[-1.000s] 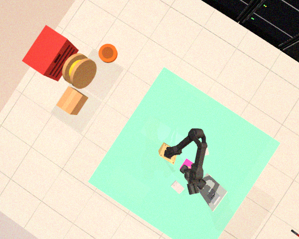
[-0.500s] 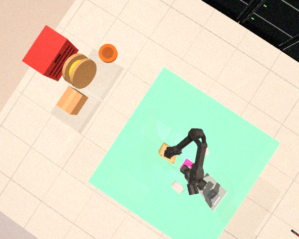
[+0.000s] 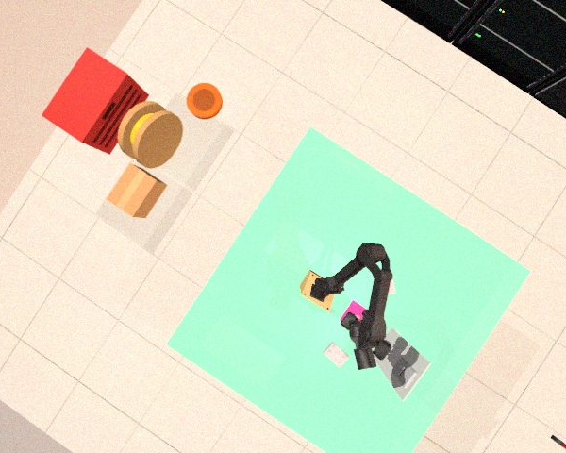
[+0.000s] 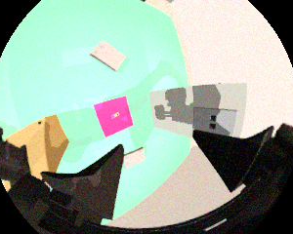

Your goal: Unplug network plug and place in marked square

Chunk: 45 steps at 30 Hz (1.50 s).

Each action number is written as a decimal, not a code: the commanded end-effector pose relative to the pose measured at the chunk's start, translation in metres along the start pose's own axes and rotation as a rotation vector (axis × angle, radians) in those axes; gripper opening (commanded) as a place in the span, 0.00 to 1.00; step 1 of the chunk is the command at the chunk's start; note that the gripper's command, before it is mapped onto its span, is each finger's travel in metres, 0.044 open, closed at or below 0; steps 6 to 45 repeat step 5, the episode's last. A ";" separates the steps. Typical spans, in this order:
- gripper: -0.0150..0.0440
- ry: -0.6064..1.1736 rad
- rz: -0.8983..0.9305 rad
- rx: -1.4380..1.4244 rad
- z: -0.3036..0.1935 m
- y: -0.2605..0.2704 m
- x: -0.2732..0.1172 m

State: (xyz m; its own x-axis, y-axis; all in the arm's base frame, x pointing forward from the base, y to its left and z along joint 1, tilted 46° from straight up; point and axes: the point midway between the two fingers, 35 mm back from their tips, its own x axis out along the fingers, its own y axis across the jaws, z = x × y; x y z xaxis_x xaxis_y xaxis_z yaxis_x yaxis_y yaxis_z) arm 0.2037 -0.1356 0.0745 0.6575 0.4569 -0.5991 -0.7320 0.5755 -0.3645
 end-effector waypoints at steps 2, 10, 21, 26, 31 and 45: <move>1.00 -0.004 -0.002 -0.002 0.001 0.000 0.000; 1.00 -0.004 -0.002 -0.002 0.001 0.000 0.000; 1.00 -0.004 -0.002 -0.002 0.001 0.000 0.000; 1.00 -0.004 -0.002 -0.002 0.001 0.000 0.000; 1.00 -0.004 -0.002 -0.002 0.001 0.000 0.000; 1.00 -0.004 -0.002 -0.002 0.001 0.000 0.000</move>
